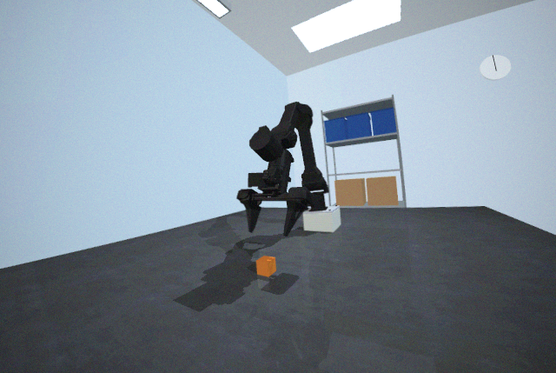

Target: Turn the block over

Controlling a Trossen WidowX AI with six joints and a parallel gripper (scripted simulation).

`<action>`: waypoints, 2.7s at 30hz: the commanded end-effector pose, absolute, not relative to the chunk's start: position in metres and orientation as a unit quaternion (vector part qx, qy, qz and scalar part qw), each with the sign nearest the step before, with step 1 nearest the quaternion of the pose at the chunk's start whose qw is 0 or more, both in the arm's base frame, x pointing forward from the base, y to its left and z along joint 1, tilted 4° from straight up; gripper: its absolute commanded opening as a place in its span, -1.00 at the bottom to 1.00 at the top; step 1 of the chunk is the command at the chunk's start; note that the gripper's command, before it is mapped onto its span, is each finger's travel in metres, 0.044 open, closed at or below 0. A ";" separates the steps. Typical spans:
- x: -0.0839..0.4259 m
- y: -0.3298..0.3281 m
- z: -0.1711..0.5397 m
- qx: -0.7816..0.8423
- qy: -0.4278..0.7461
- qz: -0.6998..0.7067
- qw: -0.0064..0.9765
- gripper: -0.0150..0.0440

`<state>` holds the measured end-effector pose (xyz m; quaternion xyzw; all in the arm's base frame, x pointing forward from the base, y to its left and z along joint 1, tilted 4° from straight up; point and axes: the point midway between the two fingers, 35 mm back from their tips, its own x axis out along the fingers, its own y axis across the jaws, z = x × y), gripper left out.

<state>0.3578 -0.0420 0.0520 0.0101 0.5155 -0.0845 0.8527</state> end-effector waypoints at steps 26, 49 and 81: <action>0.383 -0.048 0.037 0.032 0.692 -0.080 0.717 1.00; 0.385 -0.050 0.008 0.032 0.692 -0.080 0.717 1.00; 0.385 -0.052 -0.010 0.032 0.692 -0.080 0.717 -0.18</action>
